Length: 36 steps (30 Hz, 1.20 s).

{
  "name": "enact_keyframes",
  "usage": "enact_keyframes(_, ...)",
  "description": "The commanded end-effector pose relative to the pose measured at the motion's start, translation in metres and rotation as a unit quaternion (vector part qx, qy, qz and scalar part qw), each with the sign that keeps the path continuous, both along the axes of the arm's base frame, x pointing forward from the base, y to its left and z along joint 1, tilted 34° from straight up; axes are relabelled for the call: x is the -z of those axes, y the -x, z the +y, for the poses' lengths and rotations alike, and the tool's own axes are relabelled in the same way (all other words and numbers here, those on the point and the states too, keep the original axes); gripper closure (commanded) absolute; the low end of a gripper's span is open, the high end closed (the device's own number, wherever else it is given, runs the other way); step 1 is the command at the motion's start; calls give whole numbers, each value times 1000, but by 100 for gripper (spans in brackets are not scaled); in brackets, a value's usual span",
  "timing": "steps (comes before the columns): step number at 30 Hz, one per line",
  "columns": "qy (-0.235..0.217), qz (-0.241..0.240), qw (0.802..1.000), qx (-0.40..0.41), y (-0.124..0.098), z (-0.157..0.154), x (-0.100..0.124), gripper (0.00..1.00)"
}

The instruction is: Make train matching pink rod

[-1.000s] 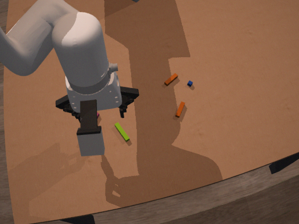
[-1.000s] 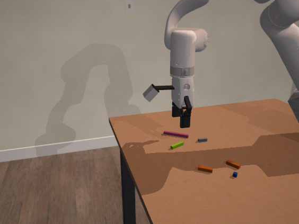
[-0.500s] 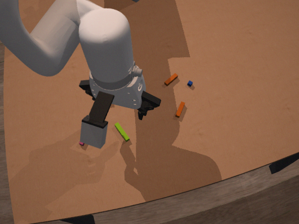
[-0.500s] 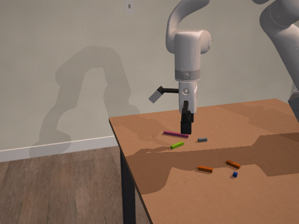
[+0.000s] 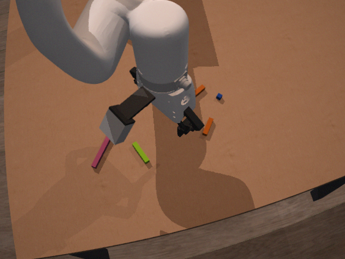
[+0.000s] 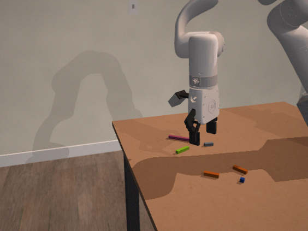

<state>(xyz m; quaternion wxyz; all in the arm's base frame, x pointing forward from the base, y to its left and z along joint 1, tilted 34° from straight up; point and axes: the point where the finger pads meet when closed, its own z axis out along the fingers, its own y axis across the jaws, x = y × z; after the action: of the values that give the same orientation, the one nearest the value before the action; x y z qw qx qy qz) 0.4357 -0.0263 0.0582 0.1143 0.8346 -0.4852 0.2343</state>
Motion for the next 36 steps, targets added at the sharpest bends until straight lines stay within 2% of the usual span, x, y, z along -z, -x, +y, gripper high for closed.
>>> enact_keyframes(1,-13,-47,996,69,0,15,7,0)
enact_keyframes(7,-43,-91,982,159,4,34,18,0)
enact_keyframes(9,-43,-91,982,159,4,34,18,0)
enact_keyframes(11,-59,-117,969,210,7,45,24,0)
enact_keyframes(17,-84,-156,942,286,11,62,34,0)
enact_keyframes(24,-117,-207,893,382,18,83,46,0)
enact_keyframes(26,-117,-207,893,382,18,83,46,0)
enact_keyframes(29,-134,-235,860,432,23,94,53,0)
enact_keyframes(36,-161,-278,800,507,31,111,63,0)
